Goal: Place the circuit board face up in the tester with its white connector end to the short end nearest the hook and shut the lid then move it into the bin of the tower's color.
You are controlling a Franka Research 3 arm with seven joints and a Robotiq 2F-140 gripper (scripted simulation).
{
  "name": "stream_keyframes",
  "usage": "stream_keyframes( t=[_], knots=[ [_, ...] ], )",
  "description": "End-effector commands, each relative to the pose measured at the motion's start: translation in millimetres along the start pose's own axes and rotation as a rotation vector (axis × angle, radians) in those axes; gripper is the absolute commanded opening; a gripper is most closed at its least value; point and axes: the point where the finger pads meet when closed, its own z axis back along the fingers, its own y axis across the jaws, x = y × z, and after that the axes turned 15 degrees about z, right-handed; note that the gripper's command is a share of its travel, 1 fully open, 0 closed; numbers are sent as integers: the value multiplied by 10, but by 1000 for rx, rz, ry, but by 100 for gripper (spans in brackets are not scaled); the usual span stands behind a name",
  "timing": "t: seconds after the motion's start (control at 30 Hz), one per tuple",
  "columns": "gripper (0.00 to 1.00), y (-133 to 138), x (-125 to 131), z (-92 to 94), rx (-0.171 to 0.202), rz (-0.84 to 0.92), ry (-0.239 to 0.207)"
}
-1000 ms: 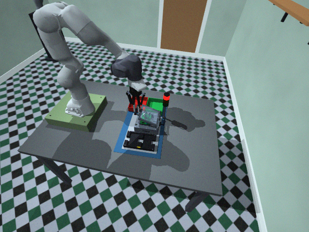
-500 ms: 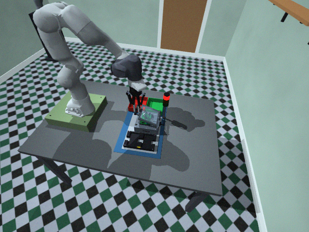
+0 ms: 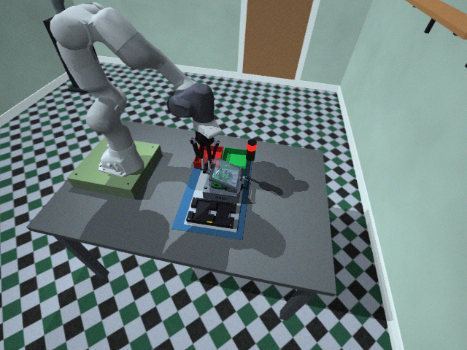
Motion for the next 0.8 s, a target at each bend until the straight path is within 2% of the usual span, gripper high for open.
stream_keyframes(
  t=[0.0, 0.63, 0.67, 0.77],
  knots=[
    [16, 9, -8, -17, 0, -4, -1],
    [16, 9, -8, -18, 0, -4, -1],
    [0, 9, -8, -18, 0, -4, -1],
    [0, 9, -8, -18, 0, -4, -1]
  ],
)
